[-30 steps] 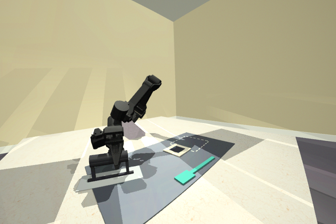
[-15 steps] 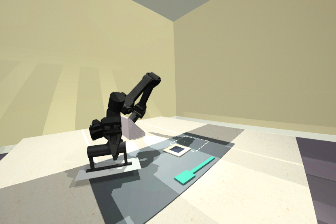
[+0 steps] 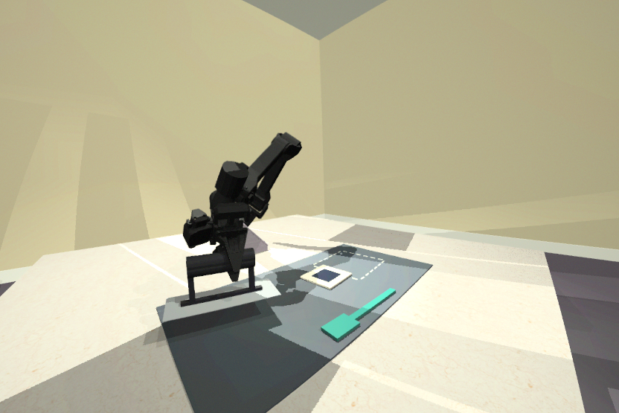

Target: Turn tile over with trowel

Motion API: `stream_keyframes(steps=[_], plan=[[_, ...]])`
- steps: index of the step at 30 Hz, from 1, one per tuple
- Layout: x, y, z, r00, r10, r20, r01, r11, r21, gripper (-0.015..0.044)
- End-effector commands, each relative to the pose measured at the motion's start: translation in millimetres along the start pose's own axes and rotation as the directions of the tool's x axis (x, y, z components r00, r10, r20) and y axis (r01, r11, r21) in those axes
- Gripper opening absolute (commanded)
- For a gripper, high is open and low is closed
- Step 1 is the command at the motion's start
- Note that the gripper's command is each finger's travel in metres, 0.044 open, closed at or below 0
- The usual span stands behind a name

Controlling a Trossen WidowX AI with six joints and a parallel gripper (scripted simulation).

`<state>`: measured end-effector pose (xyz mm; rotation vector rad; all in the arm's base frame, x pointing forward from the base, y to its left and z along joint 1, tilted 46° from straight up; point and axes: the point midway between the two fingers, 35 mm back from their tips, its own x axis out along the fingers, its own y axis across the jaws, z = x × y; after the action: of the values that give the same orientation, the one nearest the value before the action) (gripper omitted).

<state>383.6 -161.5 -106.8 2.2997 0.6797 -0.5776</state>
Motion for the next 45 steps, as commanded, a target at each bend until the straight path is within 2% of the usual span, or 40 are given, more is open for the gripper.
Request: stream_keyframes(steps=[1,12,45], plan=[[-4,6,-31,0.998,0.020,-0.055,-0.025,0.996,-0.088,0.0000],[-12,-11,-106,0.979,0.002,-0.204,-0.058,0.962,-0.267,0.0000],[12,-42,-120,0.978,0.002,-0.208,-0.059,0.962,-0.268,0.0000]])
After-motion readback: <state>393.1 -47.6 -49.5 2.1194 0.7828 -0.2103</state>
